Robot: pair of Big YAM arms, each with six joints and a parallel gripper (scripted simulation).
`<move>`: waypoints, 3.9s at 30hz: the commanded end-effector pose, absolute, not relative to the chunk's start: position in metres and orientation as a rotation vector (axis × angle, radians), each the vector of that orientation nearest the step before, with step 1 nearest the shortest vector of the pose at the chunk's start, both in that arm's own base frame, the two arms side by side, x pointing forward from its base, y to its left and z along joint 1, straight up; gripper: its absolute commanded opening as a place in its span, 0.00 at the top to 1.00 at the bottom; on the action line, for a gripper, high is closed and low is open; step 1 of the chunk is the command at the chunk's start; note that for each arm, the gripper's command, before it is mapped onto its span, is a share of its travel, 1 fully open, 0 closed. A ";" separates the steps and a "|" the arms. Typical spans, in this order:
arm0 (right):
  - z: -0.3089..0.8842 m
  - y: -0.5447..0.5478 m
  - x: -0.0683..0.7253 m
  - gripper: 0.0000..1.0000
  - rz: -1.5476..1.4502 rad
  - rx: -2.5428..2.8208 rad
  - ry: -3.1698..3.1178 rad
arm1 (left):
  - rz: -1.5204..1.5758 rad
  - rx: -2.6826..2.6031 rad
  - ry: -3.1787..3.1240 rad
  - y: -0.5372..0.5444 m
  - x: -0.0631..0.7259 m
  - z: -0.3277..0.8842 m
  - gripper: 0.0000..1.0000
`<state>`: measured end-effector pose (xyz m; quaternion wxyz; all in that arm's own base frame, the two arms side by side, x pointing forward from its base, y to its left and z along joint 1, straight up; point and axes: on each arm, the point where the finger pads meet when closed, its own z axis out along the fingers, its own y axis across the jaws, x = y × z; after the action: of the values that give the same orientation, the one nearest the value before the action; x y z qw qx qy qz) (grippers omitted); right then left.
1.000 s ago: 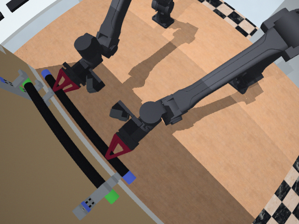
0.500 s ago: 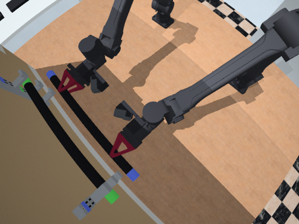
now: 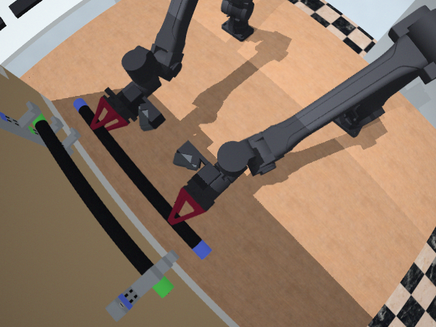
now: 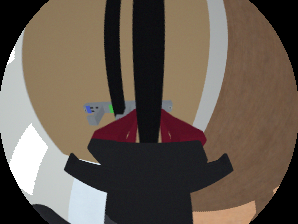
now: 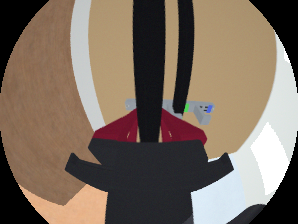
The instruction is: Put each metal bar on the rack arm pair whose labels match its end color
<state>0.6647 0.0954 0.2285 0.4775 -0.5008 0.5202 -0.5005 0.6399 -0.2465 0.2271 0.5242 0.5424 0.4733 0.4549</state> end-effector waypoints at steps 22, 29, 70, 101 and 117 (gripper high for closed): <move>0.280 0.089 0.625 1.00 -1.248 -1.133 1.236 | 1.127 1.226 1.101 -0.237 0.605 0.274 1.00; 0.280 0.089 0.616 1.00 -1.248 -1.133 1.236 | 1.127 1.226 1.101 -0.237 0.597 0.274 1.00; 0.278 0.091 0.555 1.00 -1.248 -1.133 1.236 | 1.127 1.226 1.101 -0.230 0.535 0.274 1.00; 0.274 0.093 0.510 1.00 -1.248 -1.133 1.236 | 1.127 1.226 1.101 -0.224 0.491 0.271 1.00; 0.272 0.094 0.497 1.00 -1.248 -1.133 1.236 | 1.127 1.226 1.101 -0.222 0.478 0.269 1.00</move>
<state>0.4987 0.0987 0.2469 0.4822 -0.4979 0.5155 -0.5038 0.4752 -0.2295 0.2460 0.5289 0.5405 0.4677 0.4576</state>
